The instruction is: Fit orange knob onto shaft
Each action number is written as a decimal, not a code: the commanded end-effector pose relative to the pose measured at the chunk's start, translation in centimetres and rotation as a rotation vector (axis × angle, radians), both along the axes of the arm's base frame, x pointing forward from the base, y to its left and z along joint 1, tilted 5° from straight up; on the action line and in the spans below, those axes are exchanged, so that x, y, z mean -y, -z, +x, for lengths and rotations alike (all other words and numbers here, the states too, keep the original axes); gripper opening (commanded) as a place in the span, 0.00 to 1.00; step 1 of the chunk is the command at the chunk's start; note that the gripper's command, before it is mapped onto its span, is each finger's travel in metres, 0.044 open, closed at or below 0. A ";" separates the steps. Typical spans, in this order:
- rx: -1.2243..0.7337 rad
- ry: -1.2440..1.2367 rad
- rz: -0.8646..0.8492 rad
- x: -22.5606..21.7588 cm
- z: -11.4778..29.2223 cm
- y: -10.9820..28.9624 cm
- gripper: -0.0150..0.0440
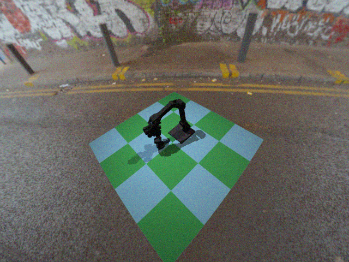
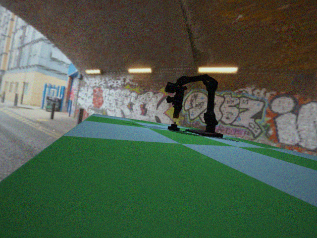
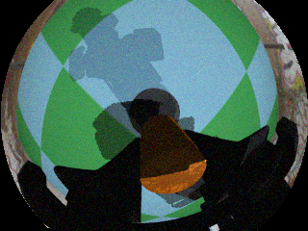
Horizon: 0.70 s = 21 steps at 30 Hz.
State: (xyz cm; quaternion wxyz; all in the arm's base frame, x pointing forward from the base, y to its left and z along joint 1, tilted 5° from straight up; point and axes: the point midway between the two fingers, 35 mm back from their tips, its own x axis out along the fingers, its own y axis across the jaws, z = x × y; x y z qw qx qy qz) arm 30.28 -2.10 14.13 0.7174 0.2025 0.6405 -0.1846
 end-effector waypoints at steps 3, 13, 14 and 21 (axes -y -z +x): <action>0.005 -0.035 0.002 0.3 -0.1 0.1 0.25; 0.004 -0.309 -0.029 0.2 0.0 0.1 0.25; 0.004 -0.339 -0.033 0.2 0.0 0.1 0.25; 0.004 -0.441 -0.044 0.2 0.2 0.1 0.25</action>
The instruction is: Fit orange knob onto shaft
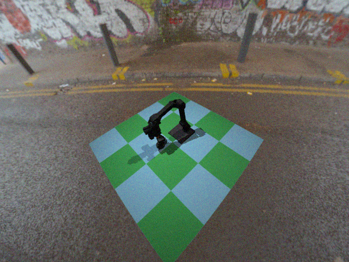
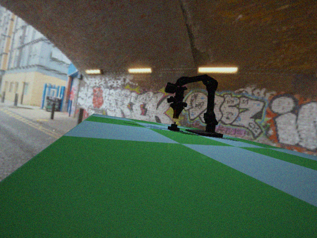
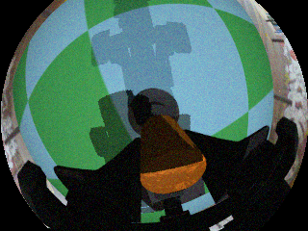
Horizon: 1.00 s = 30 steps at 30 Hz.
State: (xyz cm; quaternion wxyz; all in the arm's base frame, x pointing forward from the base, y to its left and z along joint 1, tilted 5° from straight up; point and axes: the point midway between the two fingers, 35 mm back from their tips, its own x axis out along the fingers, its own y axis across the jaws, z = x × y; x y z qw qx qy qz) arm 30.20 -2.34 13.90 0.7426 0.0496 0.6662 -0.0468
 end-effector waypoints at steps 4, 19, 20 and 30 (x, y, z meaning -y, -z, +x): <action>0.009 -0.025 0.002 -0.1 0.4 0.5 0.25; 0.009 -0.019 0.002 -0.1 0.5 2.1 0.25; 0.009 -0.019 0.002 -0.1 0.5 2.1 0.25; 0.009 -0.019 0.002 0.0 0.1 1.9 0.25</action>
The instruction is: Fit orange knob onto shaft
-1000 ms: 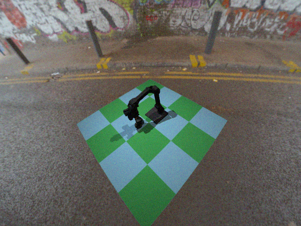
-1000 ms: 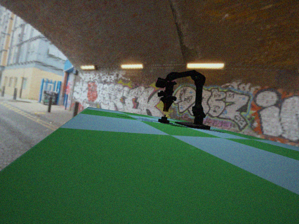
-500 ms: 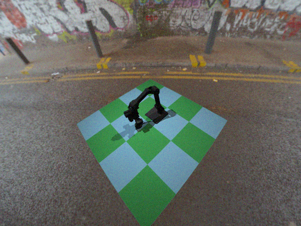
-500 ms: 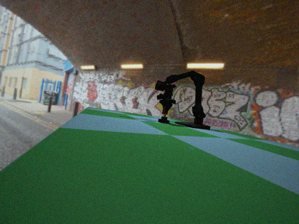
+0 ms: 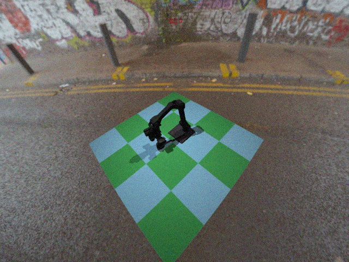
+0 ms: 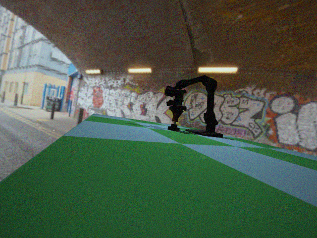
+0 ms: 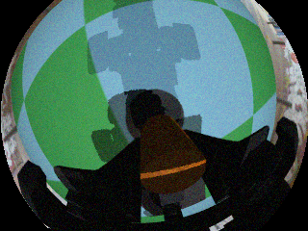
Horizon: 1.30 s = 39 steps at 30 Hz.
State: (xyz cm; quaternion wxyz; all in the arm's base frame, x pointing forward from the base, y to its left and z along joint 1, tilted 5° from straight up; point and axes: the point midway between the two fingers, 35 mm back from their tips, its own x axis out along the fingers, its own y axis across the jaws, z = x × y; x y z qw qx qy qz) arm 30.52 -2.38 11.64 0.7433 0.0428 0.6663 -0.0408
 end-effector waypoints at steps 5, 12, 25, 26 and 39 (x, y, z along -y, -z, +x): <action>0.008 -0.001 0.004 -0.1 -0.1 0.2 0.25; 0.008 -0.001 0.004 -0.1 0.0 0.7 0.25; 0.008 0.000 0.005 -0.1 0.0 1.5 0.25; 0.008 0.000 0.005 -0.1 0.0 1.6 0.25; 0.010 0.000 -0.001 0.0 0.1 1.7 0.25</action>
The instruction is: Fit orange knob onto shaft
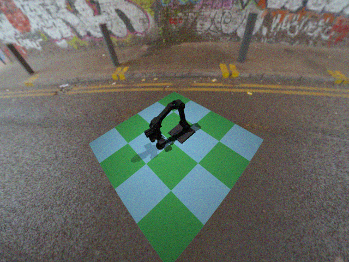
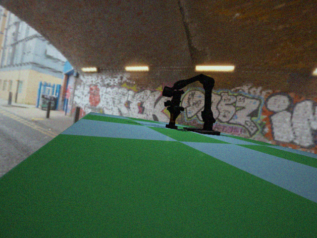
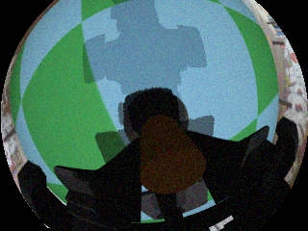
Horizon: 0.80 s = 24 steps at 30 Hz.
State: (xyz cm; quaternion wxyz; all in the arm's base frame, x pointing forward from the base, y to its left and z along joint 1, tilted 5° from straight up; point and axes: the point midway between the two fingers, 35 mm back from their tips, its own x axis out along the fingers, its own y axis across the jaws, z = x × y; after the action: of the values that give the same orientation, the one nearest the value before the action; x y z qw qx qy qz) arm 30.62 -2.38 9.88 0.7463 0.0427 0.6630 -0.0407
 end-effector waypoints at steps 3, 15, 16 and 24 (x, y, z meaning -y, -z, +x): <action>0.001 0.000 0.000 0.0 0.0 0.0 0.30; 0.001 0.000 0.000 0.0 0.0 0.0 0.83; 0.001 0.000 0.000 0.0 0.0 0.0 0.88; 0.001 0.000 0.000 0.0 0.0 0.0 1.00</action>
State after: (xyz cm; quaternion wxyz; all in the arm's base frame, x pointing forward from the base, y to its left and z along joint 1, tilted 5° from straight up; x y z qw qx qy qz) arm 30.62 -2.38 9.88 0.7462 0.0428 0.6630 -0.0406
